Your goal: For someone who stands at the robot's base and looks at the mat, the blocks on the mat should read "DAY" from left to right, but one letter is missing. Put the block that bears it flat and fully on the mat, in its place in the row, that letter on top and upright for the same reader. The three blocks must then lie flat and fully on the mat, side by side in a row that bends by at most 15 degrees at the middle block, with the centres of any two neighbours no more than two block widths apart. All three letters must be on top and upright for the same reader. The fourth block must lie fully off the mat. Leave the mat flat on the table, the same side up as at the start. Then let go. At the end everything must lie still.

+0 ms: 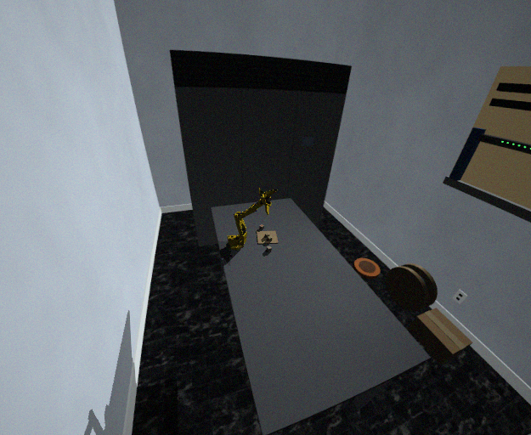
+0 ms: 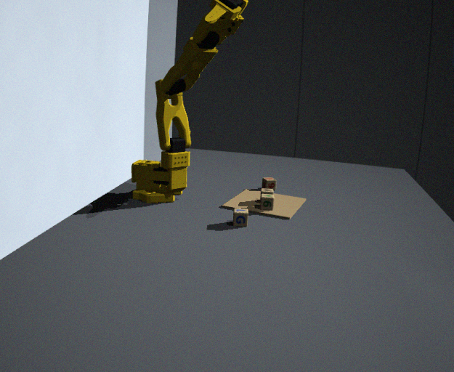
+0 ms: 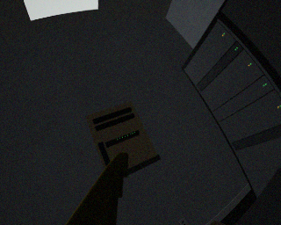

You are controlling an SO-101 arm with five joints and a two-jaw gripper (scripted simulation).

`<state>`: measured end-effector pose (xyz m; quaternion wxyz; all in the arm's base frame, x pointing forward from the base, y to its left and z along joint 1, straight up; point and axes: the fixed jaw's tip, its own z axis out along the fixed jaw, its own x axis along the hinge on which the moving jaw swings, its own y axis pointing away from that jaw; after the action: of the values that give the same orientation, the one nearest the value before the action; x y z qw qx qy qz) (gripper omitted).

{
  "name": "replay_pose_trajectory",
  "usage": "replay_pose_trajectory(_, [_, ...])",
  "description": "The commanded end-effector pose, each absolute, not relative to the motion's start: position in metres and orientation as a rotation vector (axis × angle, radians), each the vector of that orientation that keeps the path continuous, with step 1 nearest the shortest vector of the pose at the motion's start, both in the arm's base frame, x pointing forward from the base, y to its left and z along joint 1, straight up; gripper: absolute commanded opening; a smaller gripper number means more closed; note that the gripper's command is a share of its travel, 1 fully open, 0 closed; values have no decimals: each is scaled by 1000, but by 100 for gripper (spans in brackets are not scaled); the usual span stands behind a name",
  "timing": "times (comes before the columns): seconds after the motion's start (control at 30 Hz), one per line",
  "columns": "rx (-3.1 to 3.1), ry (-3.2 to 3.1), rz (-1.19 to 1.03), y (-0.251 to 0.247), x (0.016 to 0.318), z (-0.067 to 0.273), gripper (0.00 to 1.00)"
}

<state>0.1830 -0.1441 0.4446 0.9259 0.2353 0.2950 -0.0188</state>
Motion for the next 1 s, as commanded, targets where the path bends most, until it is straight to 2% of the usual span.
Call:
replay_pose_trajectory(0.0, [440,550,-39,-132,168,458,100])
replay_pose_trajectory(0.17, [432,541,-39,-129,165,460,100])
replay_pose_trajectory(0.43, [381,477,-39,-111,143,474,100])
replay_pose_trajectory(0.73, [370,463,-39,-107,138,477,100])
replay_pose_trajectory(0.97, [323,404,-39,-89,117,486,100])
